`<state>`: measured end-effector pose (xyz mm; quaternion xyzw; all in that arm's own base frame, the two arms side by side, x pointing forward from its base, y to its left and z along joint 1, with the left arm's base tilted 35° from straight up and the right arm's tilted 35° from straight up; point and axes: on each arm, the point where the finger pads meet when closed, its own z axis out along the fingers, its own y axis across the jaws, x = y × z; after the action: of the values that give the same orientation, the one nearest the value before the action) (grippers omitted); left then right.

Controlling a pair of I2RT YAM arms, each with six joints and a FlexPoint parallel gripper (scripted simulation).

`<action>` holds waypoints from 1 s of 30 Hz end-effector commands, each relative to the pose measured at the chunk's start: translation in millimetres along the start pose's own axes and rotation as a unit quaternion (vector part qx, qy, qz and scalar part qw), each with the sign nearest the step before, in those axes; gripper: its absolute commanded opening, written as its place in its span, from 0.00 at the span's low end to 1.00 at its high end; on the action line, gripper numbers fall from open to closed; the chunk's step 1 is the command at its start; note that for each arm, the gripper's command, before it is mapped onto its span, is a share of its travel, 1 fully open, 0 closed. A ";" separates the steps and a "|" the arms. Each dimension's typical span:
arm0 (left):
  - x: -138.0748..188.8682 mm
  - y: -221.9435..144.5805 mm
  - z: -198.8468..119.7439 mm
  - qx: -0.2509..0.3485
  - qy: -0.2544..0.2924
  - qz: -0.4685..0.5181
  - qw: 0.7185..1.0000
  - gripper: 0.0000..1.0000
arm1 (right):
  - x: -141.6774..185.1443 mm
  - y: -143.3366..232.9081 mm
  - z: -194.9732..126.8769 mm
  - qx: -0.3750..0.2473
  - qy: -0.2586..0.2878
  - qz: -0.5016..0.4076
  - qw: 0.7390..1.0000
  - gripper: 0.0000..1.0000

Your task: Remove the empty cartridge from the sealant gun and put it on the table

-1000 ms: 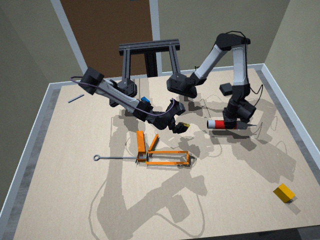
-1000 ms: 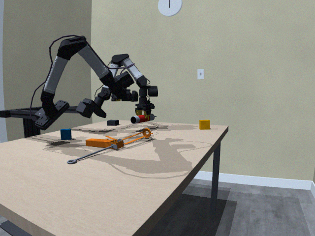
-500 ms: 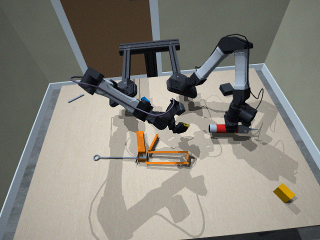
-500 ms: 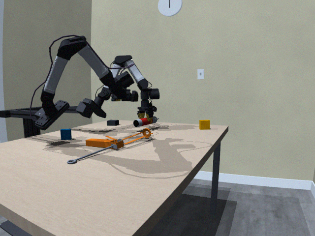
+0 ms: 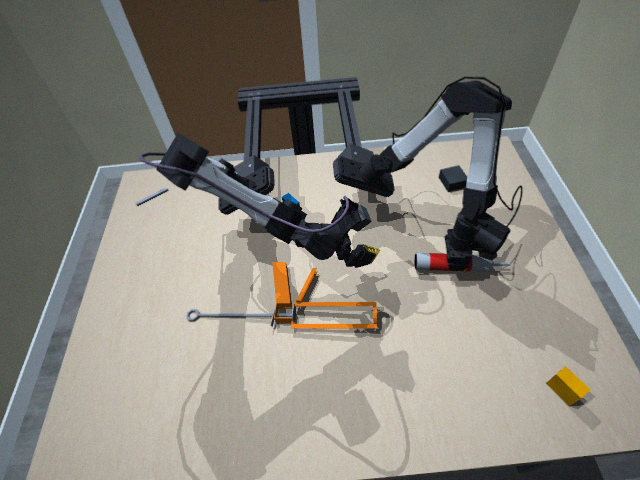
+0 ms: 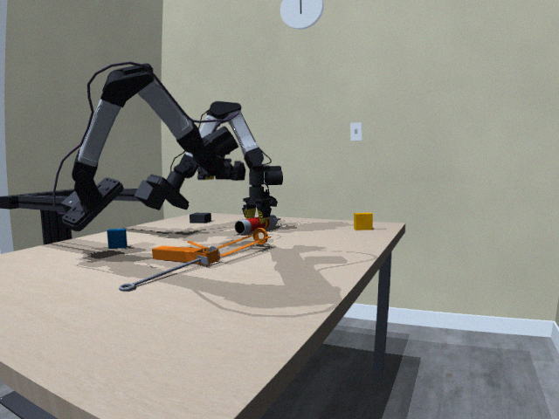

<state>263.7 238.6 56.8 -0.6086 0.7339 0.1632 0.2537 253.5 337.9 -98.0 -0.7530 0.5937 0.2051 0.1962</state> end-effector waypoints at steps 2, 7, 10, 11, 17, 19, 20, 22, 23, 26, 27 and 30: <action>-8.5 -3.2 -1.8 0.008 -0.013 -0.005 1.000 0.36 | -23.3 -15.2 -3.7 0.022 -0.021 -0.021 0.999 1.00; -5.7 -3.2 -2.2 0.007 -0.009 -0.003 1.000 0.36 | -23.3 -15.2 -3.7 0.022 -0.021 -0.021 0.999 1.00; -2.8 -3.2 -2.7 0.005 -0.005 -0.002 1.000 0.36 | -23.3 -15.2 -3.7 0.022 -0.021 -0.021 0.999 1.00; -2.3 -4.3 -3.0 0.007 -0.005 0.000 1.000 0.36 | -23.3 -15.2 -3.7 0.022 -0.021 -0.021 0.999 1.00; -3.0 -3.3 -2.6 0.006 -0.005 0.000 1.000 0.52 | -23.3 -15.2 -3.7 0.022 -0.021 -0.021 0.999 1.00; -3.0 -3.3 -2.6 0.006 -0.005 0.000 1.000 0.56 | -23.3 -15.2 -3.7 0.022 -0.021 -0.021 0.999 1.00; -3.0 -3.3 -2.6 0.006 -0.005 0.000 1.000 0.58 | -23.3 -15.2 -3.7 0.022 -0.021 -0.021 0.999 1.00; -3.0 -3.3 -2.6 0.006 -0.005 0.000 1.000 0.63 | -23.3 -15.2 -3.7 0.022 -0.021 -0.021 0.999 1.00; -3.0 -3.3 -2.6 0.006 -0.005 0.000 1.000 0.65 | -23.3 -15.2 -3.7 0.022 -0.021 -0.021 0.999 1.00; -3.0 -3.3 -2.6 0.006 -0.005 0.000 1.000 0.69 | -23.3 -15.2 -3.7 0.022 -0.021 -0.021 0.999 1.00; -3.0 -3.3 -2.6 0.006 -0.005 0.000 1.000 0.69 | -23.3 -15.2 -3.7 0.022 -0.021 -0.021 0.999 1.00; -3.0 -3.3 -2.6 0.006 -0.005 0.000 1.000 0.75 | -23.3 -15.2 -3.7 0.022 -0.021 -0.021 0.999 1.00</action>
<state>264.2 238.9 57.2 -0.6082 0.7338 0.1631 0.2550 253.5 337.9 -98.0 -0.7530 0.5937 0.2051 0.1962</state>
